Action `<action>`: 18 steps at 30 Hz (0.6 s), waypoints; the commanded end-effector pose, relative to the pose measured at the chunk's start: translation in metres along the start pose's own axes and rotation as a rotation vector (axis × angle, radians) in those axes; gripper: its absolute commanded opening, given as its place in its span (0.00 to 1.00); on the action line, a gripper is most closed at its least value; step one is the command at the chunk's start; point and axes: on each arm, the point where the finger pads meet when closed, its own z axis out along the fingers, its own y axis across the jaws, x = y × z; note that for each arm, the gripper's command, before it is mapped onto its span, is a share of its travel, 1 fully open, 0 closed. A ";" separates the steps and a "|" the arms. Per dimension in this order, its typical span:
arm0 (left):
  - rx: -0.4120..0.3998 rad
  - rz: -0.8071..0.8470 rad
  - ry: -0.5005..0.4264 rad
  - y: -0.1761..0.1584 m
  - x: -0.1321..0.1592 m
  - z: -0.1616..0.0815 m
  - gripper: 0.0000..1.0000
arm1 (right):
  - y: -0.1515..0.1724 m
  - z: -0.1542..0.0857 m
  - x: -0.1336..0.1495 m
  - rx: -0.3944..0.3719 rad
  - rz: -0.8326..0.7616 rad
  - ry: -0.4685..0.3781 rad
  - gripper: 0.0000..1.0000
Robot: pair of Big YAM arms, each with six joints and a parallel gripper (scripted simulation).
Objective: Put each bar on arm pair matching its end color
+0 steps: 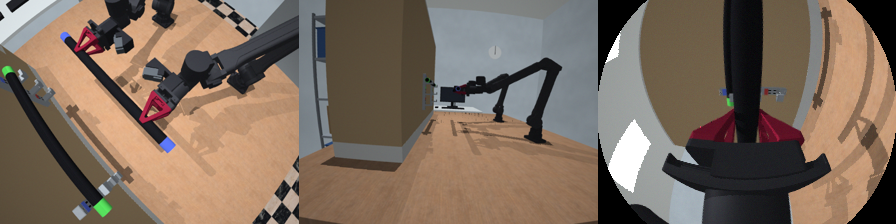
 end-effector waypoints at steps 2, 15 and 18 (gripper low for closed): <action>-0.073 -0.027 0.016 0.032 0.007 -0.010 0.00 | -0.033 -0.013 0.005 0.076 0.031 0.014 0.00; -0.073 -0.027 0.016 0.030 0.007 -0.028 0.00 | -0.031 -0.031 0.005 0.076 0.031 0.014 0.00; -0.073 -0.027 0.016 0.029 0.007 -0.033 0.00 | -0.030 -0.036 0.005 0.076 0.031 0.014 0.00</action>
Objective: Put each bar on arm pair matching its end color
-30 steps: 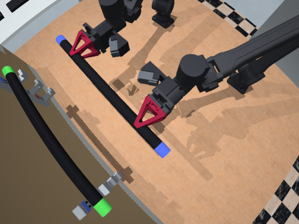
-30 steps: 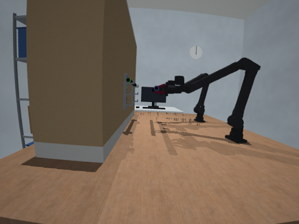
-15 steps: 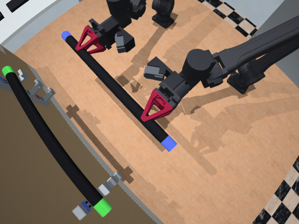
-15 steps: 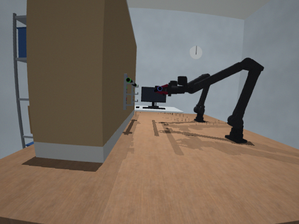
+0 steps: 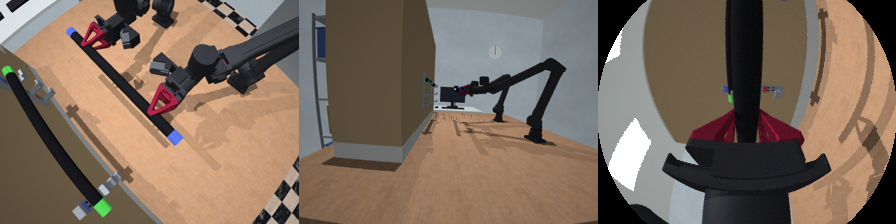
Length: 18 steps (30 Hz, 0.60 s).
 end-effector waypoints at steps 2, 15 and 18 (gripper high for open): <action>-0.068 -0.026 0.017 0.029 0.007 -0.008 0.00 | -0.031 -0.011 0.006 0.069 0.029 0.015 0.00; -0.068 -0.026 0.017 0.027 0.006 -0.027 0.00 | -0.028 -0.031 0.006 0.069 0.029 0.015 0.00; -0.068 -0.026 0.017 0.027 0.006 -0.032 0.00 | -0.028 -0.036 0.006 0.069 0.029 0.015 0.00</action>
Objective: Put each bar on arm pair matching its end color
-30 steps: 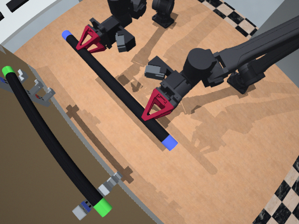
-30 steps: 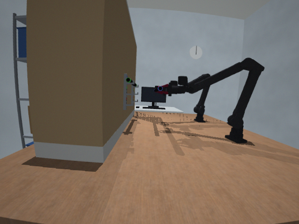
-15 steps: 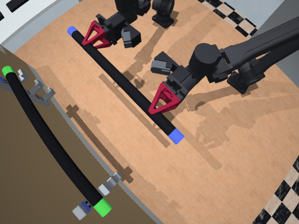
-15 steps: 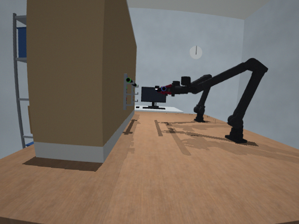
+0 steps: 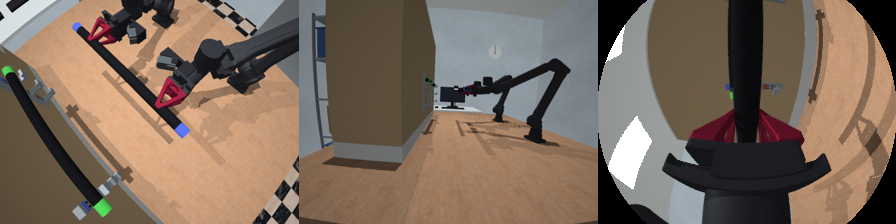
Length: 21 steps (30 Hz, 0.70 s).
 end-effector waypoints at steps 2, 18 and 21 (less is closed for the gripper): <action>-0.061 -0.024 0.017 0.026 0.006 -0.005 0.00 | -0.027 -0.009 0.006 0.057 0.030 0.016 0.00; -0.061 -0.024 0.017 0.024 0.006 -0.005 0.00 | -0.024 -0.009 0.006 0.057 0.030 0.016 0.00; -0.061 -0.024 0.017 0.023 0.006 -0.005 0.00 | -0.024 -0.009 0.006 0.057 0.030 0.016 0.00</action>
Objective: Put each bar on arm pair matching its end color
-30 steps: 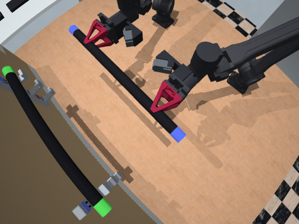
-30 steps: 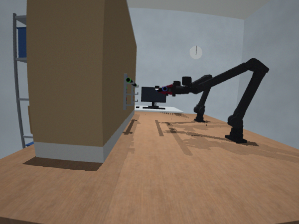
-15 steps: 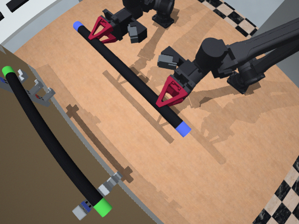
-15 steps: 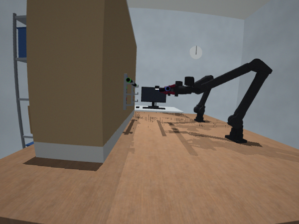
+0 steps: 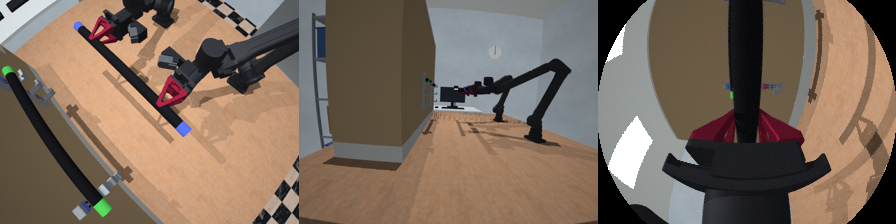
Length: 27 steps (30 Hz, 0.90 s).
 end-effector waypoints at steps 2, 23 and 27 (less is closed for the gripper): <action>-0.058 -0.025 0.019 0.023 0.006 0.000 0.00 | -0.024 -0.004 0.006 0.055 0.032 0.018 0.00; -0.058 -0.025 0.019 0.018 0.006 0.004 0.00 | -0.019 0.000 0.006 0.055 0.032 0.018 0.00; -0.058 -0.025 0.019 0.017 0.006 0.005 0.00 | -0.017 0.001 0.006 0.055 0.032 0.018 0.00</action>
